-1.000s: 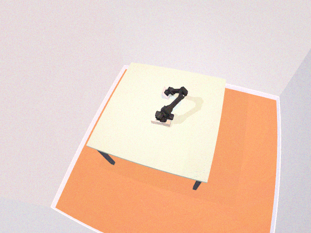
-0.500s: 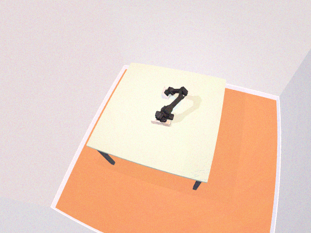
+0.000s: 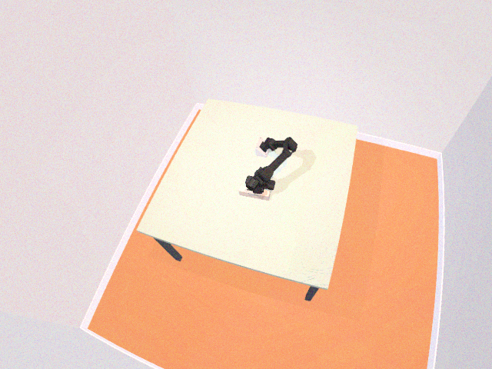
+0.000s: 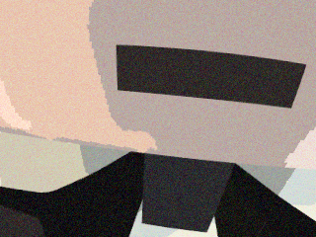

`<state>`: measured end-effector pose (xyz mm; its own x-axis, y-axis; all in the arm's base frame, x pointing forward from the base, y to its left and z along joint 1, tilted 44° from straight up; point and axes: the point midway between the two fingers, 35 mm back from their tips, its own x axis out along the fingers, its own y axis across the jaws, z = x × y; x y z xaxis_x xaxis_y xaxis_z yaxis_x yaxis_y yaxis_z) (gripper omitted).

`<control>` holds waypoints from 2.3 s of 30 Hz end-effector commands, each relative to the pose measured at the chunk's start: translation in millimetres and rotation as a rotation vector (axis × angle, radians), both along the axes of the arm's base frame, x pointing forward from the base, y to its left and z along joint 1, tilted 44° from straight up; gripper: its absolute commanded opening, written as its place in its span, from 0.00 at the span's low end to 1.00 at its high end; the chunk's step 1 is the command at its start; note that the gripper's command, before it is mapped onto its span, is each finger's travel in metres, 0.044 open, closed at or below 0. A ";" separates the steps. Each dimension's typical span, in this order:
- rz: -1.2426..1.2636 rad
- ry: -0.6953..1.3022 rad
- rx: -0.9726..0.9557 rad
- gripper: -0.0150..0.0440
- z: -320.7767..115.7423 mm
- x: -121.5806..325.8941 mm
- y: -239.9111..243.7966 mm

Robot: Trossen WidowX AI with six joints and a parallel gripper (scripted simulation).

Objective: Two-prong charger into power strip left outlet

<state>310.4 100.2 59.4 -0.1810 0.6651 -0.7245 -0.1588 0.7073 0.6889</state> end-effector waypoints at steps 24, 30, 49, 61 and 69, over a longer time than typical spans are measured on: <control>0.001 0.001 -0.001 0.25 -0.4 0.0 0.0; 0.001 0.001 -0.001 0.30 -0.4 0.0 0.0; 0.000 0.000 0.000 1.00 -0.4 -0.5 -0.1; 0.000 -0.007 0.002 1.00 -0.7 -4.0 -0.7; 0.000 -0.012 0.004 1.00 -0.9 -6.4 -1.2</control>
